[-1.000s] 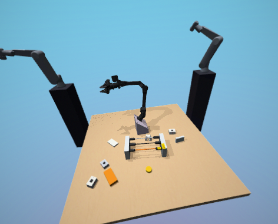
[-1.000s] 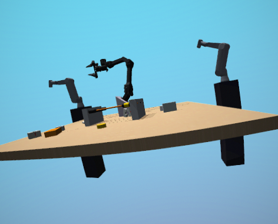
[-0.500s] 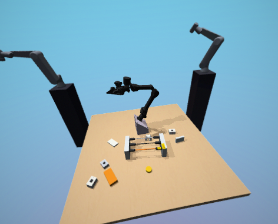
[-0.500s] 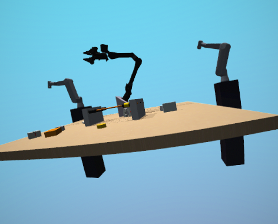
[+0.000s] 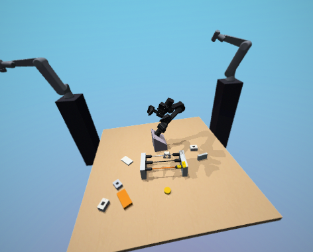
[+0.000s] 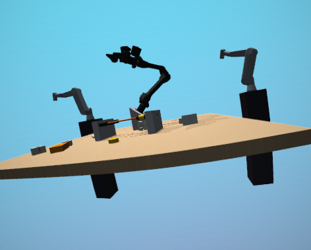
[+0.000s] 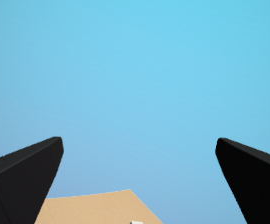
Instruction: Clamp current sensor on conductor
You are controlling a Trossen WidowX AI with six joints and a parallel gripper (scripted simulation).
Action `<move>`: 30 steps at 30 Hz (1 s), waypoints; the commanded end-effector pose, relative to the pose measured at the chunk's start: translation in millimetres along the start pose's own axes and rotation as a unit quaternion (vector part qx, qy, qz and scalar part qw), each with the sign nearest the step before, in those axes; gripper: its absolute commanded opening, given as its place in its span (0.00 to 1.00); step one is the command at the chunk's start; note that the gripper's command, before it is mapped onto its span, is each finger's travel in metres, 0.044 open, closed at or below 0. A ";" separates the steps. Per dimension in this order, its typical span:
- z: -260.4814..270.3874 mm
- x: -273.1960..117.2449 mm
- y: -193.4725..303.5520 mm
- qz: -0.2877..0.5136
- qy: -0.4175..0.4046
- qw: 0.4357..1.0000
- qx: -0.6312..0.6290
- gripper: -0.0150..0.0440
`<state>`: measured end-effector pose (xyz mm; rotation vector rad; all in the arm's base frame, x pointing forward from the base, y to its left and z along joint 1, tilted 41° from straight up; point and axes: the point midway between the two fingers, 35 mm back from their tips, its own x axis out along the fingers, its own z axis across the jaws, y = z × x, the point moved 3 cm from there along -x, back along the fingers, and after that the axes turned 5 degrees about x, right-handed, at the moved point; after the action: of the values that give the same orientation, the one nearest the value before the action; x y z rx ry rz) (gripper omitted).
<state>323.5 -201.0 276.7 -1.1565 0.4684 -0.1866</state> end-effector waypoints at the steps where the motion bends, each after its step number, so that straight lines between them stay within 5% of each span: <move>1: 56.8 -24.1 11.1 -0.023 -0.058 0.997 -0.054 1.00; 11: 161.0 -114.6 41.3 -0.102 -0.216 0.961 -0.139 1.00; 17: 166.3 -119.6 44.5 -0.102 -0.228 0.958 -0.144 1.00; 30: 218.0 -52.4 157.1 0.324 -0.387 0.842 -0.189 1.00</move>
<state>350.2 49.0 238.2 -1.3850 0.1214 0.7559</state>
